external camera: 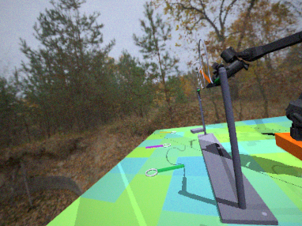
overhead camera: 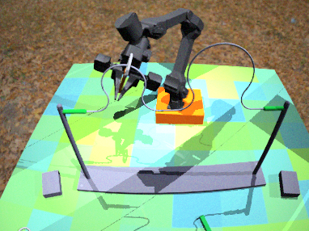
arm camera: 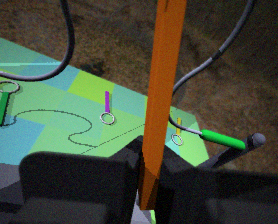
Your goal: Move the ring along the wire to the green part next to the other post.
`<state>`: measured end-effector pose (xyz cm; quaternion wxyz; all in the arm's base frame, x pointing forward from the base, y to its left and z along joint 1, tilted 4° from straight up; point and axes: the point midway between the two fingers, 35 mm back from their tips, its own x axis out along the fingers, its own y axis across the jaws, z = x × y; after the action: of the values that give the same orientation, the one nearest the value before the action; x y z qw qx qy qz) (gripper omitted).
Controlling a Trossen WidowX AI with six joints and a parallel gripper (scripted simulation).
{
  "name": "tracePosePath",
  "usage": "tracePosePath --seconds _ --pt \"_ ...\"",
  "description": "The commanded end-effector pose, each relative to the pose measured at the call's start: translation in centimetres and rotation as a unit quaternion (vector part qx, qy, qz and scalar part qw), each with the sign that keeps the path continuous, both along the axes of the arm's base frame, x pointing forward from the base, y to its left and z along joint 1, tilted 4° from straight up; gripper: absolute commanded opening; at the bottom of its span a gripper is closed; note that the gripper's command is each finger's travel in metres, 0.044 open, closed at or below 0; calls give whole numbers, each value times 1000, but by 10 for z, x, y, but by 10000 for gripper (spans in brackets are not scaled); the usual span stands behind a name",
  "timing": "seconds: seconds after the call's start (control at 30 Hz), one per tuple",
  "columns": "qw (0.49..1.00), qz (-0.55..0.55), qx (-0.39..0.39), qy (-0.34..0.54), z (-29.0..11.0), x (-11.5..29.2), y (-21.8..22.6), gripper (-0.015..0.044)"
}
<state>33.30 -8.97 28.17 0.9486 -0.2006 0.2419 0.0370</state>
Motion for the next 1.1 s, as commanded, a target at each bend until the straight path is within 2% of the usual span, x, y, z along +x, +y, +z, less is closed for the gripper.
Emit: tracePosePath --seconds 0.0,0.53,1.07 --pt "999 1 -35 -10 1 1 -4 -150" --pt "980 9 -189 -55 11 6 -20 -150" --pt "936 17 -338 -98 26 10 -33 -150"
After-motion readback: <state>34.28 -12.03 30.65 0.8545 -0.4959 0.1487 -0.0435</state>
